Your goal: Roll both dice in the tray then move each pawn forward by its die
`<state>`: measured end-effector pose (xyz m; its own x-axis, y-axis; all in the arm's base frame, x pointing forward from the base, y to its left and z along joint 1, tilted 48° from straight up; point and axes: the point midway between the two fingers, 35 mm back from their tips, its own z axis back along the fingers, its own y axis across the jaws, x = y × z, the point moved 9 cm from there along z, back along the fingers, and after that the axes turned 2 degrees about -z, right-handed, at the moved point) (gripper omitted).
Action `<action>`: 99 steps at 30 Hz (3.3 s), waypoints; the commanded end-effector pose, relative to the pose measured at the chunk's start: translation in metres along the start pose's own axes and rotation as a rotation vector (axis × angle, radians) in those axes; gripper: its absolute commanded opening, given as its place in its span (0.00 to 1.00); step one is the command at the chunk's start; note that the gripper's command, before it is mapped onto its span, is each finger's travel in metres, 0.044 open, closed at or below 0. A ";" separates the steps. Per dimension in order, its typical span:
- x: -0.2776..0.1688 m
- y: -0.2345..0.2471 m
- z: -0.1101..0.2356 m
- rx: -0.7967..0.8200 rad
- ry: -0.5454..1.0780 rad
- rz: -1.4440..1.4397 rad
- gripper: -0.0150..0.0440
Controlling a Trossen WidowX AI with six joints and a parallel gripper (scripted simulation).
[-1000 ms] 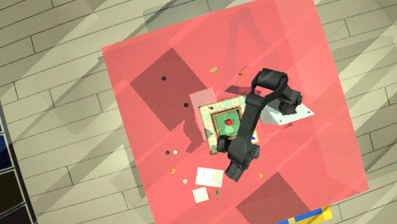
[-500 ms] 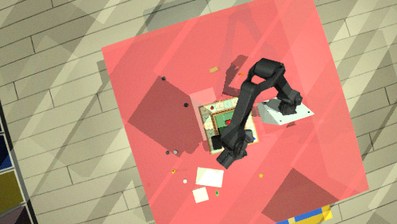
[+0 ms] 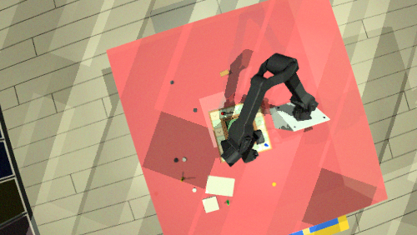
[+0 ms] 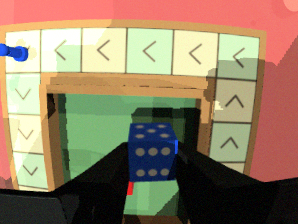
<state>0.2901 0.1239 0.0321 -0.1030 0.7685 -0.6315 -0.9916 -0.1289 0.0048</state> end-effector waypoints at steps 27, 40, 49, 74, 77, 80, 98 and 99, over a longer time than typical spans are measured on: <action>-0.079 -0.004 0.016 -0.031 -0.701 0.026 0.25; -0.080 -0.002 0.017 -0.031 -0.701 0.026 0.25; -0.079 -0.001 0.015 -0.032 -0.694 0.029 0.25; 0.010 0.065 0.020 -0.026 0.080 0.001 1.00; 0.015 0.070 0.018 -0.063 0.145 0.003 1.00; 0.014 0.068 0.018 -0.015 0.078 0.023 1.00; -0.124 -0.028 0.018 -0.175 0.040 -1.777 0.59; -0.131 -0.030 0.018 -0.185 0.040 -1.856 0.59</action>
<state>0.3047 0.0775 0.0954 0.9206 0.3569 -0.1585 -0.3631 0.6329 -0.6838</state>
